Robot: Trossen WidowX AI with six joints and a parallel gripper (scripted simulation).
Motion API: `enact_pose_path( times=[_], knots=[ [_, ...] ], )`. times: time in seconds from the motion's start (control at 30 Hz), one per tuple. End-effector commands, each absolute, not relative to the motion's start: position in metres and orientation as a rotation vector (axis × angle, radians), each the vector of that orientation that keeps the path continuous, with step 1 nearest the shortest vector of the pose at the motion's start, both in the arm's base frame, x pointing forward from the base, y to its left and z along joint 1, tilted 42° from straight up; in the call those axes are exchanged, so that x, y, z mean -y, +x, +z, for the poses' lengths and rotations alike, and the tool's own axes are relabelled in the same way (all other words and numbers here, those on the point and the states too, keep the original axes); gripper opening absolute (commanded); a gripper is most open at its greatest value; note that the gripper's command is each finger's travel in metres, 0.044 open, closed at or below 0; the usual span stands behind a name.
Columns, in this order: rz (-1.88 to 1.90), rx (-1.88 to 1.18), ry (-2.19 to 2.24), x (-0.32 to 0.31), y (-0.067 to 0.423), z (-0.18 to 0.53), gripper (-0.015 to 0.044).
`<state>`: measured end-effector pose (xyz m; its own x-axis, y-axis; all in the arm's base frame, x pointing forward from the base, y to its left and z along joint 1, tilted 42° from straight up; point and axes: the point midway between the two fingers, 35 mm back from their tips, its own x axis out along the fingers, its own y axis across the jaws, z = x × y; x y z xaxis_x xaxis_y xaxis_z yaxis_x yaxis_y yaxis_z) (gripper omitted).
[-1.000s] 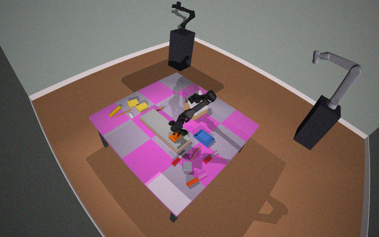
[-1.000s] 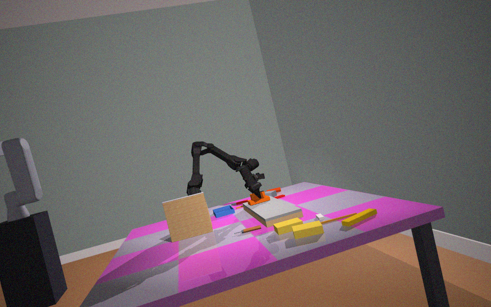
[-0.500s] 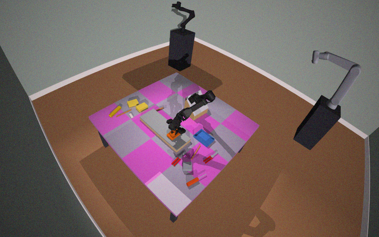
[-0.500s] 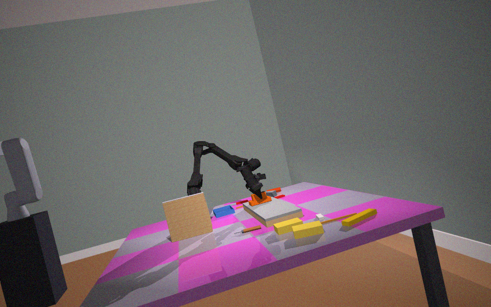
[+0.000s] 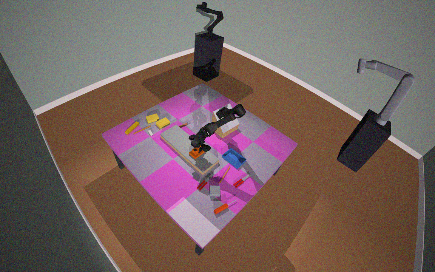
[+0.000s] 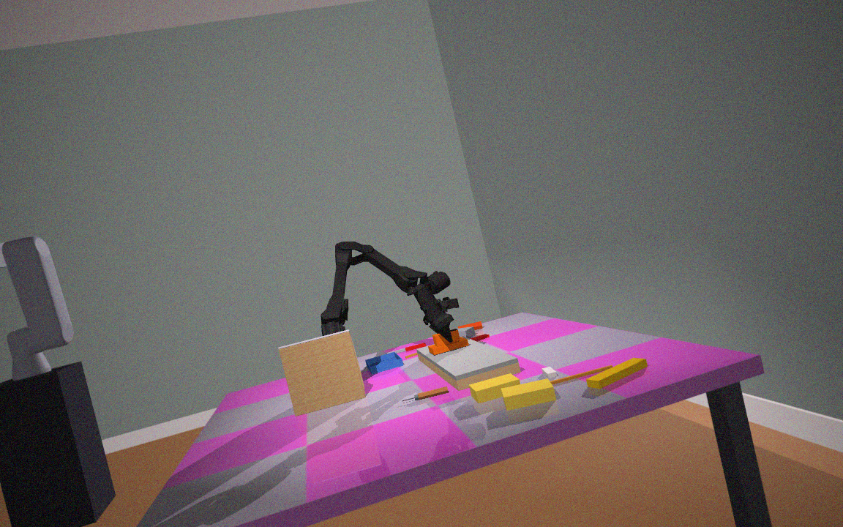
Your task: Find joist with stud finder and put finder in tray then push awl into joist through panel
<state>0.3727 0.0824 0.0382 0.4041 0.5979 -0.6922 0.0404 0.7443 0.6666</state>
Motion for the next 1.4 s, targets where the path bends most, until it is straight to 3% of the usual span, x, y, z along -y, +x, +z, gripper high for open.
enact_pose_path(
  times=[0.0, 1.37],
  knots=[
    [0.386, -1.118, 0.670, -0.076, 0.371, 0.032, 0.0000],
    [0.384, -1.118, 0.667, -0.023, 0.368, -0.016, 0.0000]
  ],
)
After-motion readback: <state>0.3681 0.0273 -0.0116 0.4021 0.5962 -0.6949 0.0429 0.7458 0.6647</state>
